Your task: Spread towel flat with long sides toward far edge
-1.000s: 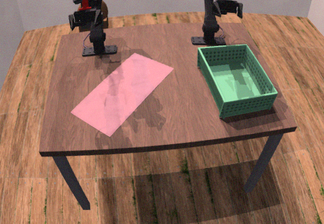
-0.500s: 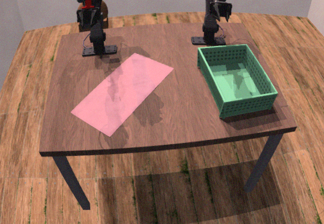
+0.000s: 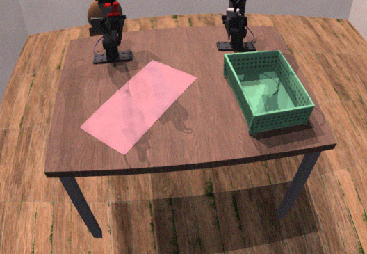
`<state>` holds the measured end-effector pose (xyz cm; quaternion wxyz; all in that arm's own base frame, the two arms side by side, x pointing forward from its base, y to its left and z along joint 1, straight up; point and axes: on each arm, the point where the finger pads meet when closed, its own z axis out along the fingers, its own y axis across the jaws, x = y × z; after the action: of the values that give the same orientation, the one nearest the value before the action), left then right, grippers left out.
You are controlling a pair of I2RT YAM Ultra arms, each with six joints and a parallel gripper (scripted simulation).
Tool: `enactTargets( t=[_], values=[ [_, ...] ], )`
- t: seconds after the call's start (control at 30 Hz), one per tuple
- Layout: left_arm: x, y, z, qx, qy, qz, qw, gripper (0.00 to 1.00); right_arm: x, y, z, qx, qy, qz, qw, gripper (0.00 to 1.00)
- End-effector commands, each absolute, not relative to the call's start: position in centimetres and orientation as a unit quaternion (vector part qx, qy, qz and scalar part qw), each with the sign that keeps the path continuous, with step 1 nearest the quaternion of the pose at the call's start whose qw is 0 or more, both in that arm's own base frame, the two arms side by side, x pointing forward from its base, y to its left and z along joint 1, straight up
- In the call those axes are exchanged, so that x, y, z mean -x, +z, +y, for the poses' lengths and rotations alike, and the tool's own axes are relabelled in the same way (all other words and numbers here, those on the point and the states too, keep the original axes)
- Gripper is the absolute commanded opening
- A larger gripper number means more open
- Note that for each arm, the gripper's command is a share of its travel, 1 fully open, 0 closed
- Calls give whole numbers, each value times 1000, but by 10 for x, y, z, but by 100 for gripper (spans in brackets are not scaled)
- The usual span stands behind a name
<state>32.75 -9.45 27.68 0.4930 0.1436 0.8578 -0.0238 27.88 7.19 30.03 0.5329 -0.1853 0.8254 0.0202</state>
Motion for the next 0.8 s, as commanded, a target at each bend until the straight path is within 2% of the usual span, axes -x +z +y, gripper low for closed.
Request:
enactTargets(
  t=[0.0, 0.2, 0.3, 0.77],
  values=[
    [-319, 263, -106, -154, -19, 884, 442, 34, -255, 281, 81, 215, 8, 858, 466, 34],
    [-308, 223, -135, -194, -23, 914, 356, 34, -226, 246, 103, 271, 9, 882, 387, 34],
    [-305, 216, -141, -202, -29, 918, 340, 34, -221, 240, 106, 280, 9, 885, 373, 34],
    [-278, 123, -209, -285, -41, 950, 124, 34, -146, 144, 153, 400, 9, 904, 150, 34]
  ],
)
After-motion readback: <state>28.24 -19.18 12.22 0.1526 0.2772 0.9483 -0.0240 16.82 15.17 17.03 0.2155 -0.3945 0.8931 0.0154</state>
